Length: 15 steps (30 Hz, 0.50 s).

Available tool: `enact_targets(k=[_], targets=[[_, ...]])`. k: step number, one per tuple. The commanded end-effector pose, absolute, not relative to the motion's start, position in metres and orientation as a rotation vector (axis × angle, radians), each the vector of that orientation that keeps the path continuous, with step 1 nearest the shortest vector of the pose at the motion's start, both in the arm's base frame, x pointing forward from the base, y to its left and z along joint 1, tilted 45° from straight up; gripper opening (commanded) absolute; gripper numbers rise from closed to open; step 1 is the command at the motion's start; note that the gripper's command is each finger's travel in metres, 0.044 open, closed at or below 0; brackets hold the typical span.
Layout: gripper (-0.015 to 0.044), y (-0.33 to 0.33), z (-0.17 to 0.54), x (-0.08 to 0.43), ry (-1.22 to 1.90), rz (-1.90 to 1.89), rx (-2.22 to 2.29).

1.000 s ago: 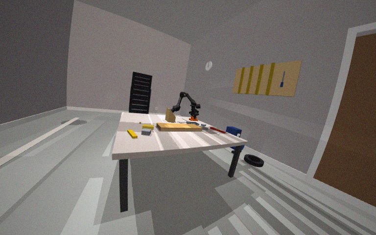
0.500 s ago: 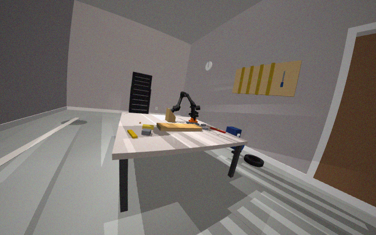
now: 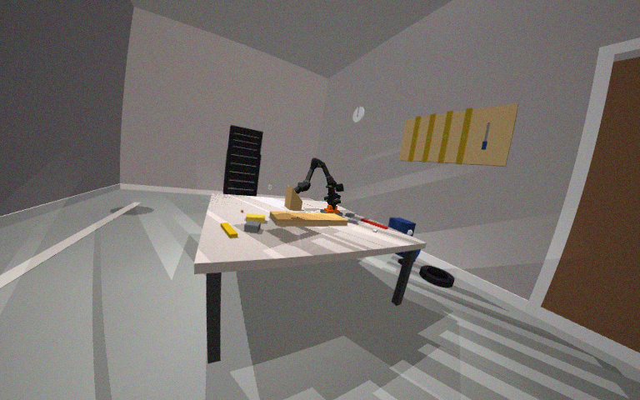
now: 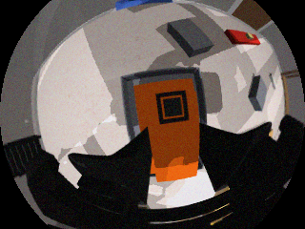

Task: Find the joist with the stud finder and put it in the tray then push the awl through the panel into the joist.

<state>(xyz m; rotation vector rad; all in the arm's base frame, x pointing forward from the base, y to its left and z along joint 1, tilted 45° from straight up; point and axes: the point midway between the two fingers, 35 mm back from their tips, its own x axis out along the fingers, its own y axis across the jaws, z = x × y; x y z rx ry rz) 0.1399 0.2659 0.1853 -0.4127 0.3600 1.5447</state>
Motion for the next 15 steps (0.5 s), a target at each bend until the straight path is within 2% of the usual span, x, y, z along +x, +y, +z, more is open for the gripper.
enact_targets(k=[1,9,15], targets=[[0.0,0.2705,0.1805,0.1405,0.364,1.539,-0.409],[0.0,0.2754,0.1757,0.14,0.364,1.539,-0.408],[0.0157,0.2739,0.1765,0.139,0.363,1.546,-0.411]])
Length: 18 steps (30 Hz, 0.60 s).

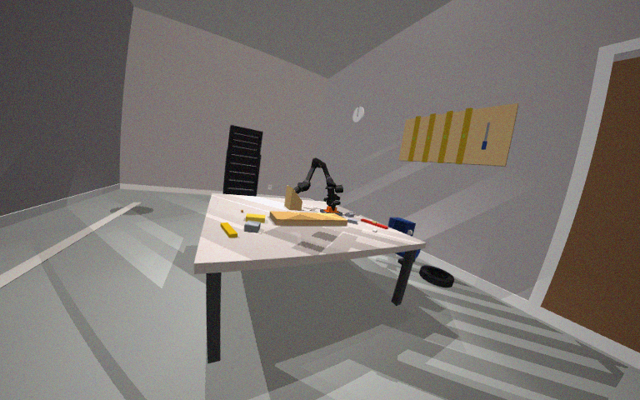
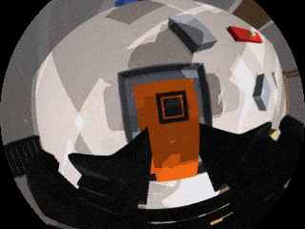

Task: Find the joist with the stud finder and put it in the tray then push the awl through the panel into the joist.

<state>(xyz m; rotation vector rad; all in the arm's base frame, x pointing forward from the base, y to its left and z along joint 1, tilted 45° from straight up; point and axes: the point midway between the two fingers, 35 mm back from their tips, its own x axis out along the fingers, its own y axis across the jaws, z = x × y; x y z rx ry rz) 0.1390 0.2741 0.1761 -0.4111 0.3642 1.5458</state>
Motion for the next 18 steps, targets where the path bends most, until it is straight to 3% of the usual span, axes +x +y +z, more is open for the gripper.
enact_targets(k=[1,11,18], targets=[[0.0184,0.274,0.176,0.139,0.363,1.546,-0.411],[0.044,0.252,0.197,0.145,0.371,1.546,-0.426],[0.044,0.205,0.242,0.138,0.368,1.545,-0.416]])
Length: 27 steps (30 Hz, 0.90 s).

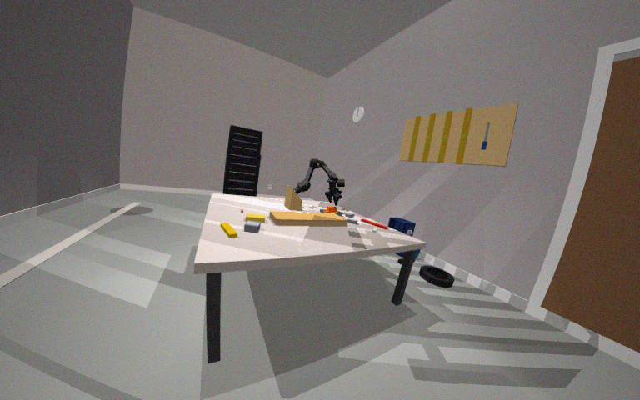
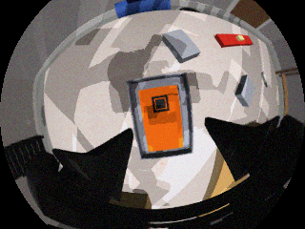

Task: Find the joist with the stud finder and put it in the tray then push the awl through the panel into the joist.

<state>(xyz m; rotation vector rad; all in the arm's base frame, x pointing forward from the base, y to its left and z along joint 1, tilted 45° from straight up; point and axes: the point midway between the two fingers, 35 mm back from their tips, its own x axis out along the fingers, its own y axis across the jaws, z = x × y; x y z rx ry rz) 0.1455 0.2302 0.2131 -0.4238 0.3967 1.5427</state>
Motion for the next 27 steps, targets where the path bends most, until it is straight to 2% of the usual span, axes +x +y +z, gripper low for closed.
enact_targets(k=[1,3,7,16,22,27], targets=[[0.044,0.205,0.242,0.138,0.368,1.545,-0.416],[0.044,0.205,0.242,0.138,0.368,1.545,-0.416],[0.044,0.207,0.203,0.178,0.526,1.449,-0.374],[0.044,0.135,0.1,0.266,0.961,1.135,-0.14],[0.044,0.073,0.031,0.283,1.193,0.95,0.066],[0.044,0.022,-0.028,0.273,1.362,0.805,0.277]])
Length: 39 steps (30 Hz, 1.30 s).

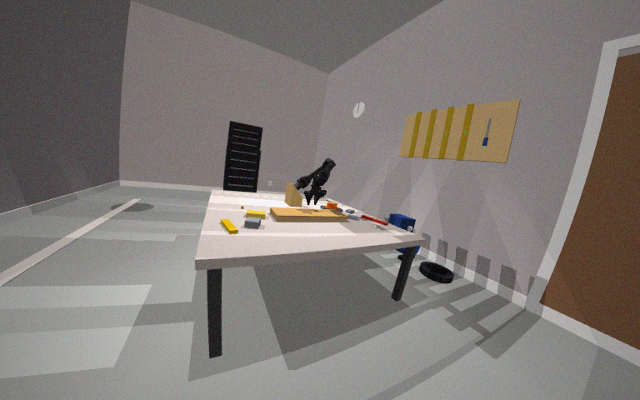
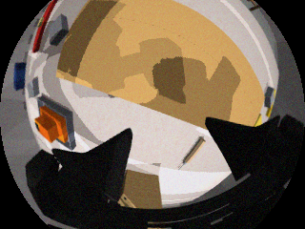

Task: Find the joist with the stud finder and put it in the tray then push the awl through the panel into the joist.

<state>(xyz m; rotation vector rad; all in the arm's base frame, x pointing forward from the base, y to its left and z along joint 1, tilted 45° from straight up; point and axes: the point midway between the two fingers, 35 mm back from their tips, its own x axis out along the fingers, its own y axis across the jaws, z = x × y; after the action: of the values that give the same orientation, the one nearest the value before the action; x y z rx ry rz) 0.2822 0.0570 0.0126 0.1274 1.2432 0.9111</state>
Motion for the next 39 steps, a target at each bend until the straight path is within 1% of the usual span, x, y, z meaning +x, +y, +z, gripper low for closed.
enact_targets(k=[1,5,7,23,39], targets=[[0.044,0.012,-0.039,0.268,1.394,0.777,0.324],[0.044,-0.018,-0.082,0.241,1.502,0.678,0.519],[0.044,-0.023,-0.09,0.234,1.521,0.66,0.56],[0.044,-0.027,-0.095,0.237,1.522,0.658,0.563],[0.044,-0.01,-0.113,0.238,1.522,0.658,0.563]])
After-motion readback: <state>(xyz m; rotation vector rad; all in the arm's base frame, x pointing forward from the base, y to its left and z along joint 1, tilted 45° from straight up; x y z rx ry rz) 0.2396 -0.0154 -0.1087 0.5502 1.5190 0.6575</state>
